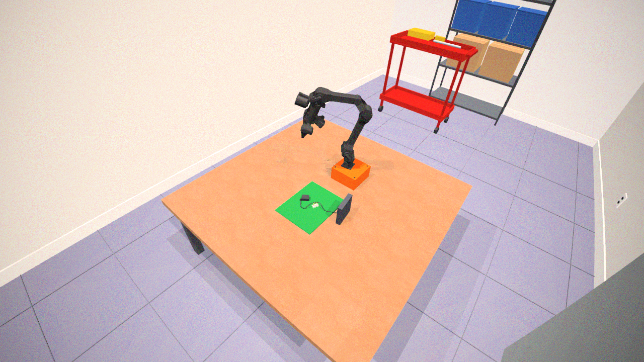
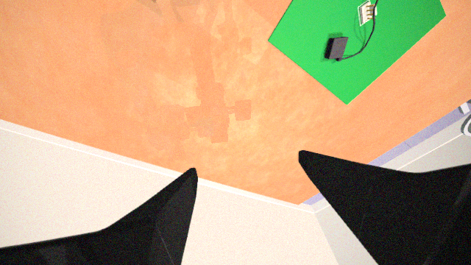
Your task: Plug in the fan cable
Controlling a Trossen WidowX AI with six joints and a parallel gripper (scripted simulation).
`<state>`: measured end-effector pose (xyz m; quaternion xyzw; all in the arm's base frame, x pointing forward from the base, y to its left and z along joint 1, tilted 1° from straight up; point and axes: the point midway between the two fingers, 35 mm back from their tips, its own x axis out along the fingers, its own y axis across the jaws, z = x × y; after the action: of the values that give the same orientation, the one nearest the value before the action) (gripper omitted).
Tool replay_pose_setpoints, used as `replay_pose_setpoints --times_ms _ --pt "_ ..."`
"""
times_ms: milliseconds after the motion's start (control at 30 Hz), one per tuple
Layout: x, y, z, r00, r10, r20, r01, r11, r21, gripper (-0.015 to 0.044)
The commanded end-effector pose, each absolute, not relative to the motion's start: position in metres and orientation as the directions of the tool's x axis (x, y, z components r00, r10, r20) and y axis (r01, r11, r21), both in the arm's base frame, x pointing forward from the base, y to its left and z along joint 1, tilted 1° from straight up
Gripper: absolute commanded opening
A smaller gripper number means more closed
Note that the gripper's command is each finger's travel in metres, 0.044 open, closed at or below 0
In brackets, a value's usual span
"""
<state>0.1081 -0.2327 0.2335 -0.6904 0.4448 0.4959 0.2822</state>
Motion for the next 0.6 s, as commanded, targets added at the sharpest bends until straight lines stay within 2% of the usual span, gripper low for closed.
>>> replay_pose_setpoints --times_ms 0,100,200,300,400,500,567 --pt "0.108 -0.233 0.233 0.113 -0.334 -0.936 -0.894 -0.445 0.051 0.0426" --pt "0.108 -0.233 0.233 0.113 -0.334 -0.936 -0.894 -0.445 0.051 0.044" --pt "0.122 -0.233 0.226 0.121 -0.3 -0.946 -0.8 -0.594 0.086 0.0361" --pt "0.151 -0.232 0.208 0.131 -0.228 -0.965 -0.525 -0.841 0.127 0.0282" --pt "0.18 -0.226 0.19 0.129 -0.155 -0.979 -0.177 -0.975 0.131 0.021" --pt "0.208 -0.217 0.17 0.117 -0.085 -0.99 0.193 -0.975 0.106 0.021" --pt "0.22 -0.211 0.161 0.108 -0.054 -0.993 0.353 -0.931 0.089 0.021"
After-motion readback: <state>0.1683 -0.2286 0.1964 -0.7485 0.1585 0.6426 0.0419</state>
